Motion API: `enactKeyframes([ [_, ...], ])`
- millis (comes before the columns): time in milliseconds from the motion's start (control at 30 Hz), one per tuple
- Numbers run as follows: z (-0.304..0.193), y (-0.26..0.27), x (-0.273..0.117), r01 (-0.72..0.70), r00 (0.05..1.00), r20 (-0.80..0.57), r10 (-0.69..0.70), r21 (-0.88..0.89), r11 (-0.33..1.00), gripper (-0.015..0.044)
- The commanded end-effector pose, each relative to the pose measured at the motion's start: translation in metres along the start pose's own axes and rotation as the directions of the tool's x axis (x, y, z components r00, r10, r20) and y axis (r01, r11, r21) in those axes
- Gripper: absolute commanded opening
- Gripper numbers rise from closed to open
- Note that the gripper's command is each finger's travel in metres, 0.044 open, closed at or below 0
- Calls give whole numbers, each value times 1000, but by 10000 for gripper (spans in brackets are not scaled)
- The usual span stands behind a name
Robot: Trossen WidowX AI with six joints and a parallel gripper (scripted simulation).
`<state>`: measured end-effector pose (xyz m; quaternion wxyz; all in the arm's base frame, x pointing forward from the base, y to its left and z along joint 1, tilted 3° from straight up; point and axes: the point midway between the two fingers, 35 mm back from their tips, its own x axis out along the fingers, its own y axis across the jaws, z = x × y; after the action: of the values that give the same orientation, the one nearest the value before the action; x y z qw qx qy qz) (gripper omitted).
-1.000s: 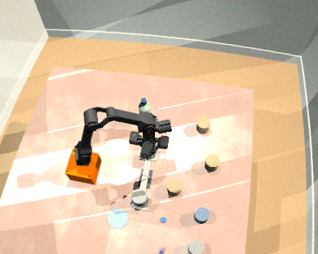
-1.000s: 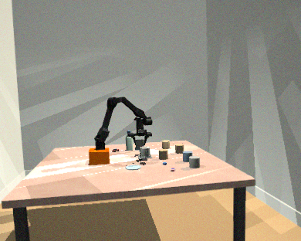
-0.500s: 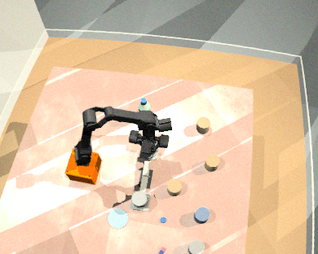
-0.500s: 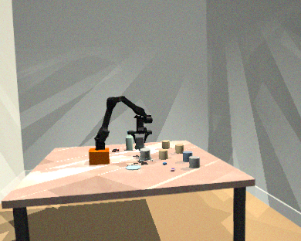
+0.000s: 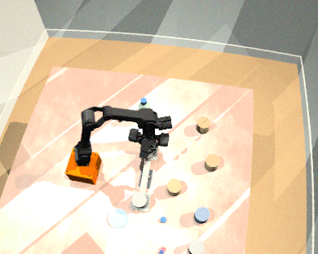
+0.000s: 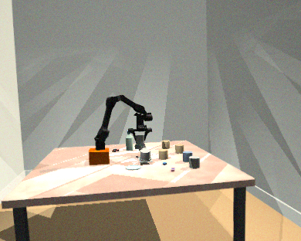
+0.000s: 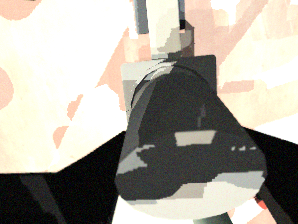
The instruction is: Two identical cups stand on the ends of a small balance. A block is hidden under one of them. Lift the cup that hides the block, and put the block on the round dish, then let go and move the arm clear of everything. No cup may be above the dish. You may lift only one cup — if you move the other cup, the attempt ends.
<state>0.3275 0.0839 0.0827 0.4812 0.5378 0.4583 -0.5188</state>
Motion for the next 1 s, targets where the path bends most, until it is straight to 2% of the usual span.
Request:
enactKeyframes([
  [0, -6, 3, -14, -30, 999, -27, 30, -3, 1000, 0],
  [967, -4, -2, -51, -30, 999, -27, 30, -3, 1000, 0],
])
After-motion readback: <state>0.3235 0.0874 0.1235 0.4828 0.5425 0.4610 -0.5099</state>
